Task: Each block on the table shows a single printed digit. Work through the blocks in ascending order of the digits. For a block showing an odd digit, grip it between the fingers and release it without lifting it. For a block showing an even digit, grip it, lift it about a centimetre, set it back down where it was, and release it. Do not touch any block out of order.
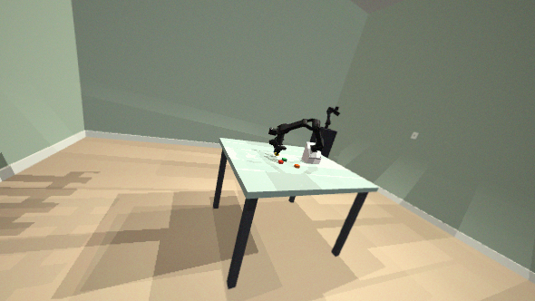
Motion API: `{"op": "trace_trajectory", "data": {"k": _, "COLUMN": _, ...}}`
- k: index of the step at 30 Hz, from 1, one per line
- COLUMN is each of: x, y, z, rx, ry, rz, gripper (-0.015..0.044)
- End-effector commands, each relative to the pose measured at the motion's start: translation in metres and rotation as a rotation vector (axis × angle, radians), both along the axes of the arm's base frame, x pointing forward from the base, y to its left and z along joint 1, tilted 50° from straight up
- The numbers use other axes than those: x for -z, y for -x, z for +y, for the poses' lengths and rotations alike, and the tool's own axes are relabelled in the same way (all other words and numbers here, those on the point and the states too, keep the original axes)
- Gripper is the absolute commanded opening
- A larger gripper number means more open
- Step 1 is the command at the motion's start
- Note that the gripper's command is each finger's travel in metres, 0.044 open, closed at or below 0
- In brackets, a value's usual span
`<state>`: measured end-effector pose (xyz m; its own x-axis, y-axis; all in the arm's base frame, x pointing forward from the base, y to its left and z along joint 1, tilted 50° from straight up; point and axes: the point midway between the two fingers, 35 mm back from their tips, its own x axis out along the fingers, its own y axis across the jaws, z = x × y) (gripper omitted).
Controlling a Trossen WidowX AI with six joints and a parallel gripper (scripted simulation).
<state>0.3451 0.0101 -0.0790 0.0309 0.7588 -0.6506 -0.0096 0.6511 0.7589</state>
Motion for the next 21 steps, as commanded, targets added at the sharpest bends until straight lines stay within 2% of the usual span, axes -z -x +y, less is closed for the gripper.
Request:
{"op": "trace_trajectory", "data": {"k": 1, "x": 0.0, "y": 0.0, "z": -0.001, "rx": -0.002, "ry": 0.003, "rz": -0.003, "gripper": 0.012}}
{"op": "trace_trajectory", "data": {"k": 21, "x": 0.009, "y": -0.001, "z": 0.01, "rx": -0.002, "ry": 0.002, "rz": -0.003, "gripper": 0.012}}
